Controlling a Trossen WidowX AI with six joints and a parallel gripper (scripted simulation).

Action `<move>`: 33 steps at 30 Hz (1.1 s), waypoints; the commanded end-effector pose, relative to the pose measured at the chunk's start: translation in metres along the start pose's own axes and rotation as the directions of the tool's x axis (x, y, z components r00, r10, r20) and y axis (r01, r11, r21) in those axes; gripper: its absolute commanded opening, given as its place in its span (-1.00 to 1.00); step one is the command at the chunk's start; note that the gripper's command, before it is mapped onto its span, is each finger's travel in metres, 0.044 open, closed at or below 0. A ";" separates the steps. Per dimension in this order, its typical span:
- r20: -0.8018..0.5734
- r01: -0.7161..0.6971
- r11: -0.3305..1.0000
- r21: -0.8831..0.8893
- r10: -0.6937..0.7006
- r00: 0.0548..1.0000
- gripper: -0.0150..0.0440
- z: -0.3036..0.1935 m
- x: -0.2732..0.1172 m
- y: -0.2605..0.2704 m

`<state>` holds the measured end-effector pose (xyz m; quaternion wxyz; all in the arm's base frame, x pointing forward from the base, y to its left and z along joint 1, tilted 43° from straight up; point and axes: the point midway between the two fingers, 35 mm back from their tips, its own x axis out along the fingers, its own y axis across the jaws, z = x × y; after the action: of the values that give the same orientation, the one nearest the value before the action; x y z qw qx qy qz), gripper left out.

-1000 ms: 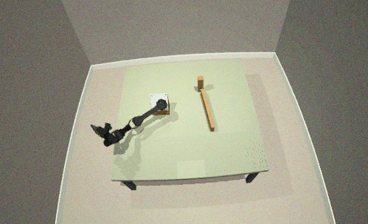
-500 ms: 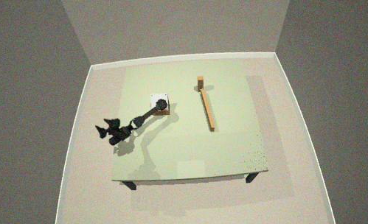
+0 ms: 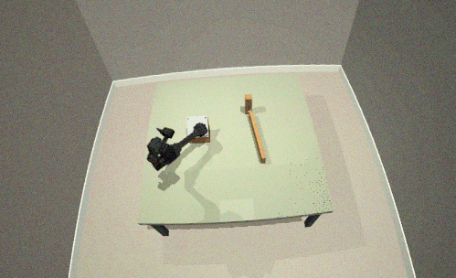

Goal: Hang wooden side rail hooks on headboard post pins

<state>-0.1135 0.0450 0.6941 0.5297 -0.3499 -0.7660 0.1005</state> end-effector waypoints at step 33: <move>-0.511 0.827 -0.215 0.519 0.698 0.502 1.00 -0.218 -0.098 0.429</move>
<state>0.2598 0.2353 0.5231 0.8651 0.2377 -0.0597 0.4376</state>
